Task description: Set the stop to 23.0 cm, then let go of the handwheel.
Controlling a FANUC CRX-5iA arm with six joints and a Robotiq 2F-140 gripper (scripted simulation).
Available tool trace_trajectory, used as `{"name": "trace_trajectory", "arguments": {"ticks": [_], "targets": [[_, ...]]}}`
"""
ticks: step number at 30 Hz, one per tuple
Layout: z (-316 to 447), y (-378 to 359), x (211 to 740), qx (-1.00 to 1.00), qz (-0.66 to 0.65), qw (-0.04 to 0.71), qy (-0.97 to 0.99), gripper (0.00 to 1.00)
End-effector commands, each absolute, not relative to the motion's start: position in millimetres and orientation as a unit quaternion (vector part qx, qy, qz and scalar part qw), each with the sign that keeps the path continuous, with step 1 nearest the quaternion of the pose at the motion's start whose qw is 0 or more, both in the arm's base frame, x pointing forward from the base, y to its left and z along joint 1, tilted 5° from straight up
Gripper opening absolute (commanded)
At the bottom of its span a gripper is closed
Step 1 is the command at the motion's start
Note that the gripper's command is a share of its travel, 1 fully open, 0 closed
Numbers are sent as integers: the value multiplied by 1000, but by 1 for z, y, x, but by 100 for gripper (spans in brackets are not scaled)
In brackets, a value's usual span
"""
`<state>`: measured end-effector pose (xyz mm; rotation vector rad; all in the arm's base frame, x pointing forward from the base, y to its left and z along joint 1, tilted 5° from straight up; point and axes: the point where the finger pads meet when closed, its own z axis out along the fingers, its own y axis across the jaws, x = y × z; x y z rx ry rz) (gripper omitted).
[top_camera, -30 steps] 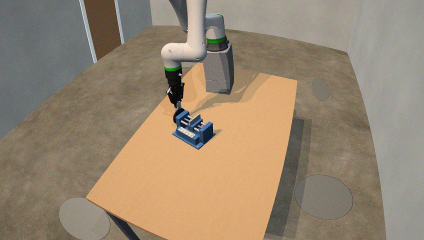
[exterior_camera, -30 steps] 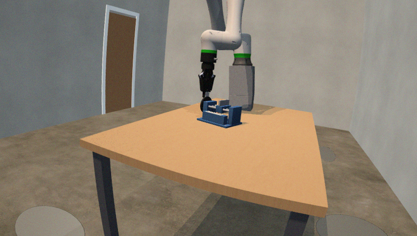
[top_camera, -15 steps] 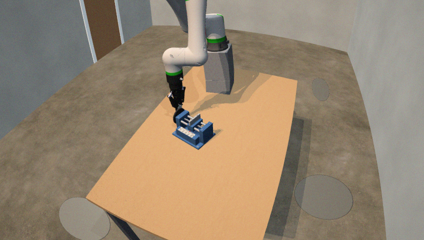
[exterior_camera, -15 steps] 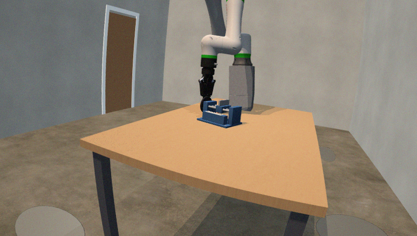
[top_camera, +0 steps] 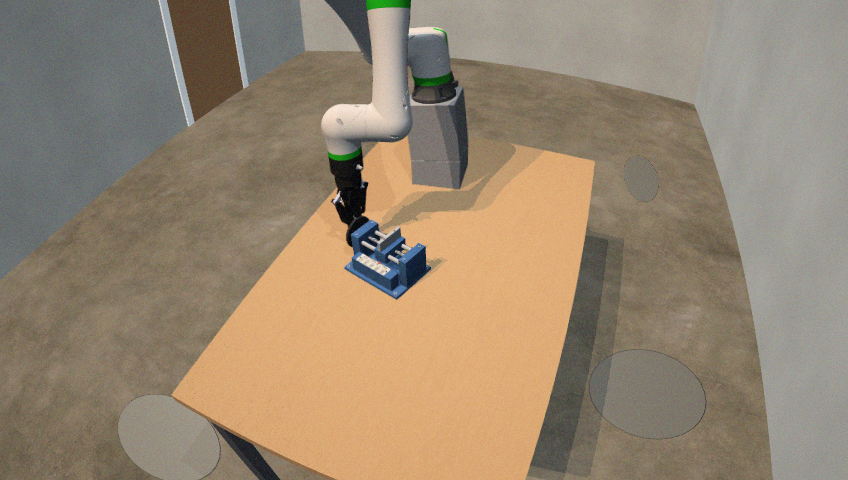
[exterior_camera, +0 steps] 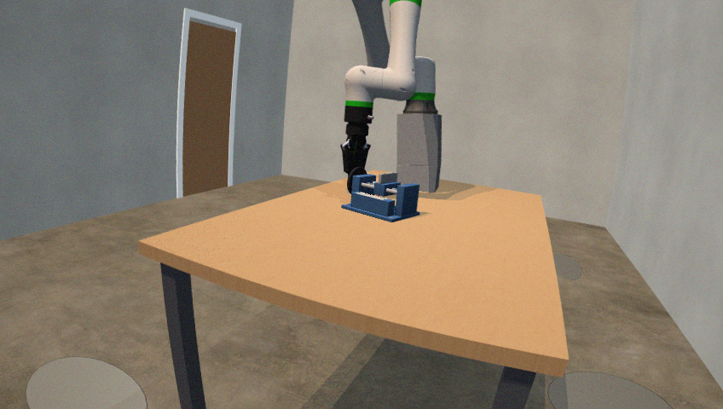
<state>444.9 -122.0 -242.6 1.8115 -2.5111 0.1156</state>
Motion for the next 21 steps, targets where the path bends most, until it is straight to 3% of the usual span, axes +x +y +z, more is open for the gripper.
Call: {"name": "trace_trajectory", "arguments": {"ticks": [1,21], "targets": [[-245,-124,450,585,37,21,-810,4],[-239,-134,482,585,37,21,-810,4]]}}
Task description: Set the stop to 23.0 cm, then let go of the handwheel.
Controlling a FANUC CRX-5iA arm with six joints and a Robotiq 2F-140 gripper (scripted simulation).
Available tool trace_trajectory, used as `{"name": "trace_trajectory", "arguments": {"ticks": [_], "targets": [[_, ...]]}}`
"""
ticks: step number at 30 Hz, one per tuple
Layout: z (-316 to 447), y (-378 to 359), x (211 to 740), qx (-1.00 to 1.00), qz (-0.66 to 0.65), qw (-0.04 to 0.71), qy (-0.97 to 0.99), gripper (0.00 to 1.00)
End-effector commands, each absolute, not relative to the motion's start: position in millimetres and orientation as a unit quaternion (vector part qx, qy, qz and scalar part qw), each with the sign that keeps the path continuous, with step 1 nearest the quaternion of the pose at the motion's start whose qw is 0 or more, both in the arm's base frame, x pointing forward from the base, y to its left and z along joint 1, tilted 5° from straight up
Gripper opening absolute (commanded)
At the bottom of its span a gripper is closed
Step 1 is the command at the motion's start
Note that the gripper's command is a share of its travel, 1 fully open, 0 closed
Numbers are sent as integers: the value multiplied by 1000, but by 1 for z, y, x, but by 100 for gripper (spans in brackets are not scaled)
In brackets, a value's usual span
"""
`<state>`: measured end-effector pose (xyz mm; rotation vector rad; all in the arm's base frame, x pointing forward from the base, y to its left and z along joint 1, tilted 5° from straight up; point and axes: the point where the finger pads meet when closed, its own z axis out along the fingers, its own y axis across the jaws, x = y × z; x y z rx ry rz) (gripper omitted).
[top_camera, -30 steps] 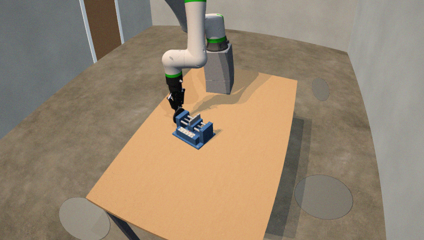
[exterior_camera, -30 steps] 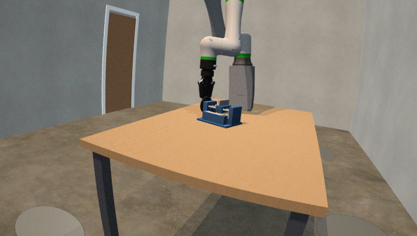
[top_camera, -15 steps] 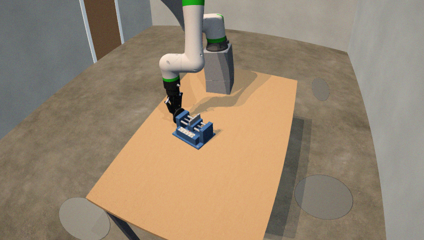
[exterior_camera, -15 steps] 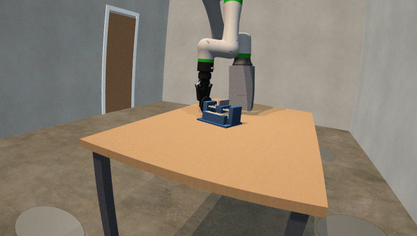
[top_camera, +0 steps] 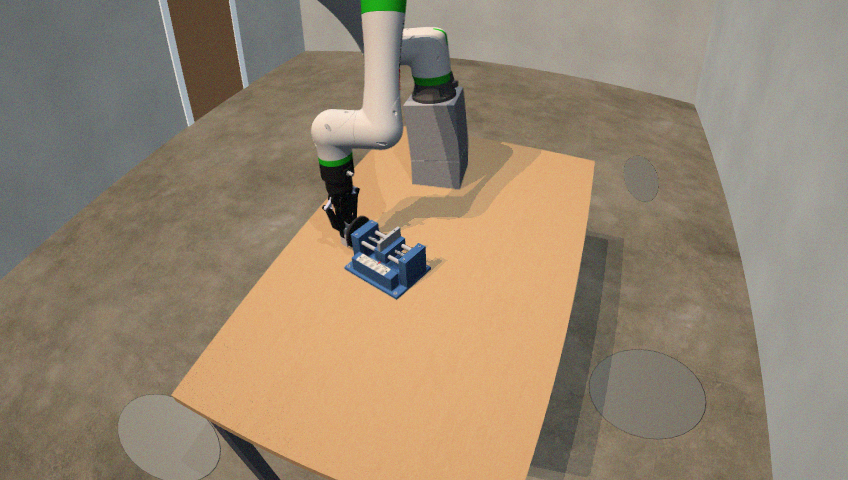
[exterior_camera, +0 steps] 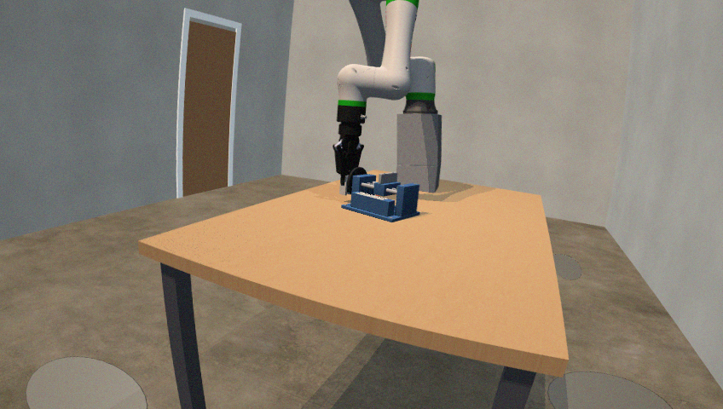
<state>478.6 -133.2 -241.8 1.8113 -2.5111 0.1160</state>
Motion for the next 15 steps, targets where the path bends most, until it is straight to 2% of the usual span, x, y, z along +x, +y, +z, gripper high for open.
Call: {"name": "trace_trajectory", "arguments": {"ticks": [1,15], "targets": [[-238,-135,484,585,37,21,-810,4],[-211,-136,495,585,37,21,-810,4]]}}
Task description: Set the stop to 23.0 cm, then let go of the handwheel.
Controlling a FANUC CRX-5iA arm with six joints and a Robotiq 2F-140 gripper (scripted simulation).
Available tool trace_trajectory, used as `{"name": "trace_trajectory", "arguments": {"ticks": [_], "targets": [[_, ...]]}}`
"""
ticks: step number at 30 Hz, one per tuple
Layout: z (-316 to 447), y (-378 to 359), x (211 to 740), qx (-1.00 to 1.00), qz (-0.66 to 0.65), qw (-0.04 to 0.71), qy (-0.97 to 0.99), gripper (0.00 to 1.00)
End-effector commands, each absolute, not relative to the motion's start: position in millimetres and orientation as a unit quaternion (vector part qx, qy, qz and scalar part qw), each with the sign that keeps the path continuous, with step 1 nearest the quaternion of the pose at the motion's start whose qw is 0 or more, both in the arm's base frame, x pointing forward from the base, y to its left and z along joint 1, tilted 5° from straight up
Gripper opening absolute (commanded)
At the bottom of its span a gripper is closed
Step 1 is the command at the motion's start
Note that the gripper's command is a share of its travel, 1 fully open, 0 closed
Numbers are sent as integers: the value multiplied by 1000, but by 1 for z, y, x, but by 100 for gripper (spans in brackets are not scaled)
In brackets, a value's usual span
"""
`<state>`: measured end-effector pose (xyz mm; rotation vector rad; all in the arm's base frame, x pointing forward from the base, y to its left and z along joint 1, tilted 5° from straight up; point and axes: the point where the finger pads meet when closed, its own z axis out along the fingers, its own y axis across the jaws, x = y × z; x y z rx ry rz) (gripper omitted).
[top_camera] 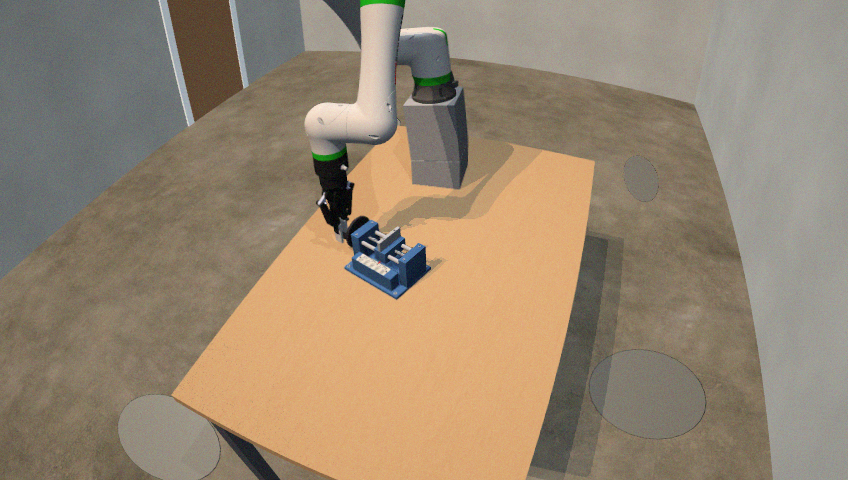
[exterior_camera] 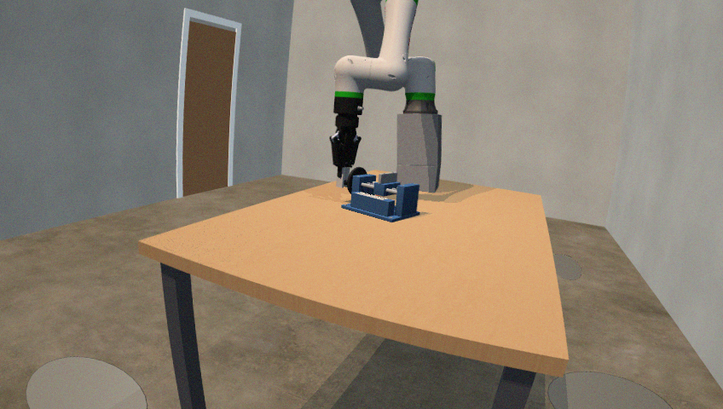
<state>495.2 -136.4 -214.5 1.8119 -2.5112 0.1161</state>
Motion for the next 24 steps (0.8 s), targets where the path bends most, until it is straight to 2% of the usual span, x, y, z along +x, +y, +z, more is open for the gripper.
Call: {"name": "trace_trajectory", "arguments": {"ticks": [1,24], "targets": [[-209,-136,495,585,37,21,-810,4],[-181,-128,478,585,37,21,-810,4]]}}
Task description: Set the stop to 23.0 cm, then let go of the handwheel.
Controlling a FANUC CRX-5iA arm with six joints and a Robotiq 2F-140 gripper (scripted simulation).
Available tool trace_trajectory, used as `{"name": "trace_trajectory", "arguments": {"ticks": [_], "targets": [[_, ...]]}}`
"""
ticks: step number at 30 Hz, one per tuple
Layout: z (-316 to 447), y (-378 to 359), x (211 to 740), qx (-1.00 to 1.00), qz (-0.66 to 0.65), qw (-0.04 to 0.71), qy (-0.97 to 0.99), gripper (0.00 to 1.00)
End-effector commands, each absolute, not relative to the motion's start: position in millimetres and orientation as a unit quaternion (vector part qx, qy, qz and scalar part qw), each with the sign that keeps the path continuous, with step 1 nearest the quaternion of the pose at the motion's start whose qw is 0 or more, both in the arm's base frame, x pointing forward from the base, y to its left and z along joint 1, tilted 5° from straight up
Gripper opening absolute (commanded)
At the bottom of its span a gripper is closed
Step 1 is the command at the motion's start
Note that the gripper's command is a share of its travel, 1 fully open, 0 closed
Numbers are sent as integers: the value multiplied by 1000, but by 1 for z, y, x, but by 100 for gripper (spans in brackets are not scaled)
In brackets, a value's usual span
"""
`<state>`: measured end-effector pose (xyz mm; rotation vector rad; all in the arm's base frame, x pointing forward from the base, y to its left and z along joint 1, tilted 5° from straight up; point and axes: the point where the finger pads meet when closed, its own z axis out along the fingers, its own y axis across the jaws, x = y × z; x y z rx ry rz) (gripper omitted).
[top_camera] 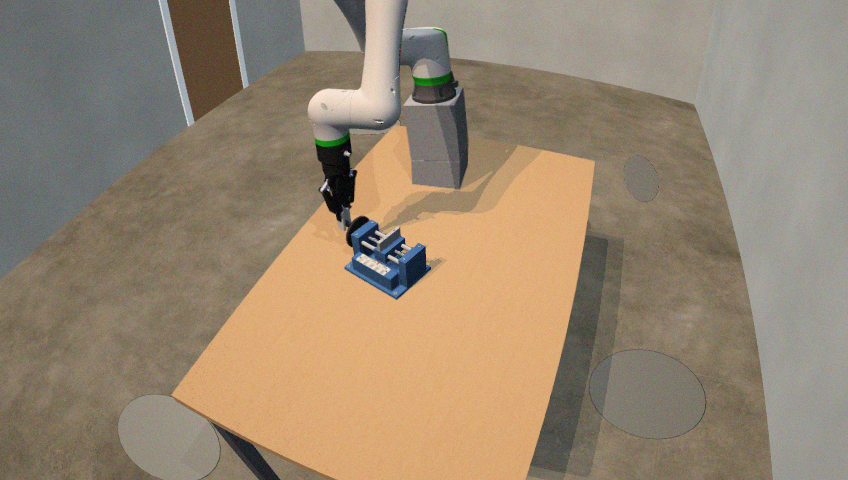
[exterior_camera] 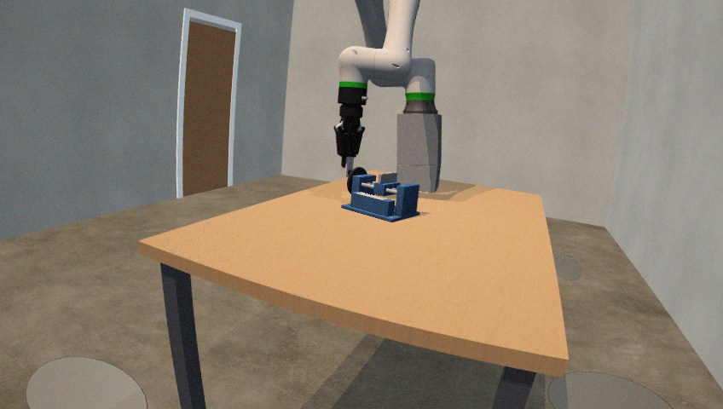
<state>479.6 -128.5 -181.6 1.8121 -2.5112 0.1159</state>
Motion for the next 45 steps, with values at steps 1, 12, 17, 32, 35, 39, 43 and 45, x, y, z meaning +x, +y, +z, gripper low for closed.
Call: {"name": "trace_trajectory", "arguments": {"ticks": [1,12,17,32,35,39,43,45], "targets": [[-181,-128,478,585,37,21,-810,4],[-177,-122,462,585,37,21,-810,4],[-178,-120,456,585,37,21,-810,4],[-189,-115,437,585,37,21,-810,4],[-190,-115,436,585,37,21,-810,4],[-196,-114,433,585,37,21,-810,4],[-202,-114,430,585,37,21,-810,4],[-205,-114,429,585,37,21,-810,4]]}}
